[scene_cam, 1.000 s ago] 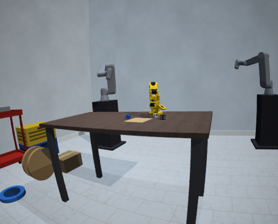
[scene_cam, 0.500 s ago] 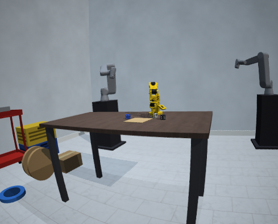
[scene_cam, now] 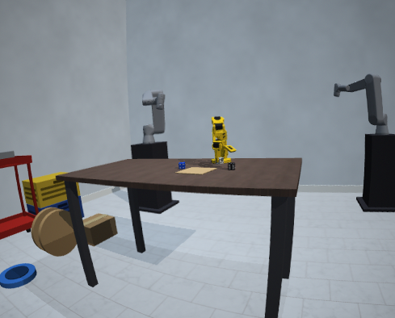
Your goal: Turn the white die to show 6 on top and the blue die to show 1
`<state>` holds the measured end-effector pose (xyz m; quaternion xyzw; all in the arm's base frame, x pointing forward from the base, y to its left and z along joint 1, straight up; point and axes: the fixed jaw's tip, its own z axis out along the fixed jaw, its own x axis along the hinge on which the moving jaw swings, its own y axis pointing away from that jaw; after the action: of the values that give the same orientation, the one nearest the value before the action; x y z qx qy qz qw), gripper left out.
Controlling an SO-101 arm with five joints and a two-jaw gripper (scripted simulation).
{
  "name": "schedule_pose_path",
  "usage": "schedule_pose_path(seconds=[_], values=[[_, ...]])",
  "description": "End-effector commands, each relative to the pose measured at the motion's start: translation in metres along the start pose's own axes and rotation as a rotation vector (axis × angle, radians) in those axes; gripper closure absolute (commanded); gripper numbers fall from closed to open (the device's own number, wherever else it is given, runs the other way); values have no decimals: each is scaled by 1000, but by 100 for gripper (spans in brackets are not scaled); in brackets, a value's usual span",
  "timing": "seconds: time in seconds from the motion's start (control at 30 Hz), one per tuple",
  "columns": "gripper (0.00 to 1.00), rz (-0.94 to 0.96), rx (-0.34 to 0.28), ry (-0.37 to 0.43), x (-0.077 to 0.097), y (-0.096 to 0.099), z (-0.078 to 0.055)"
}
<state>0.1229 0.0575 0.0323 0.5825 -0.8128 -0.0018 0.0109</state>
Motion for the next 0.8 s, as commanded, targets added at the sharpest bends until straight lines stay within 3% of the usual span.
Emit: schedule_pose_path(seconds=[0.0, 0.3, 0.77], values=[[100, 3, 39, -36, -4, -6, -15], [100, 3, 39, -36, -2, -2, -35], [100, 3, 39, -36, -2, -1, -37]])
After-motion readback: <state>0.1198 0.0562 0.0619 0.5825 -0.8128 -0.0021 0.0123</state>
